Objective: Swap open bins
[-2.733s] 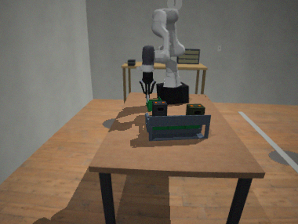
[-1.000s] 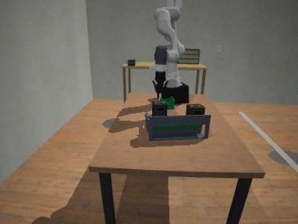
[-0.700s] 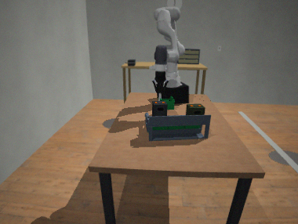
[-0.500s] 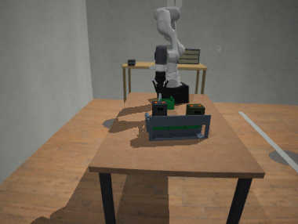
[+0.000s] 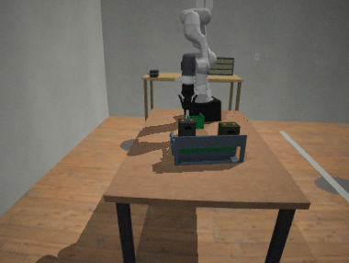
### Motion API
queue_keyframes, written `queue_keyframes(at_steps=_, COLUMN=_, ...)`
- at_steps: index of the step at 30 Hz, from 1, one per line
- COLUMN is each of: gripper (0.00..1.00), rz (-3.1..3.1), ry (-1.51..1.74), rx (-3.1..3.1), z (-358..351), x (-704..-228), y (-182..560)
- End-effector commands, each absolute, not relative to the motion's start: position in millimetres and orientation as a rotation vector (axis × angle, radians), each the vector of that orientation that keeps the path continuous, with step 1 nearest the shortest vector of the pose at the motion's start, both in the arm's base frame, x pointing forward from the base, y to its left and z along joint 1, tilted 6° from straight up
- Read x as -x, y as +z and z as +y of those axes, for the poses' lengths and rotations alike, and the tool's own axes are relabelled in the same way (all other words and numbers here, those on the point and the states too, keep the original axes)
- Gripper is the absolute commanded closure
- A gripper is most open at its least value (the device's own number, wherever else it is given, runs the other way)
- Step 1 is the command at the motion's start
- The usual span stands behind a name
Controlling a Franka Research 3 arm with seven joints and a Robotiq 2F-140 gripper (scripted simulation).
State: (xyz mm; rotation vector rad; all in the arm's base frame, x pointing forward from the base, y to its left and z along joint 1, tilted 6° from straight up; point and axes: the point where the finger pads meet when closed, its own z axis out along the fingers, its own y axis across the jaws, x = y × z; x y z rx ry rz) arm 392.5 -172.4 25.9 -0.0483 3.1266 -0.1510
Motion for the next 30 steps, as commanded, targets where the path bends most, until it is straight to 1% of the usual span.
queue_keyframes(at_steps=1, gripper=1.00, rz=3.120, ry=-0.153, rx=0.038, z=-172.6, x=-395.3, y=25.2)
queue_keyframes(at_steps=30, gripper=1.00, rz=3.120, ry=-0.153, rx=0.038, z=-178.5, x=-394.3, y=-41.0)
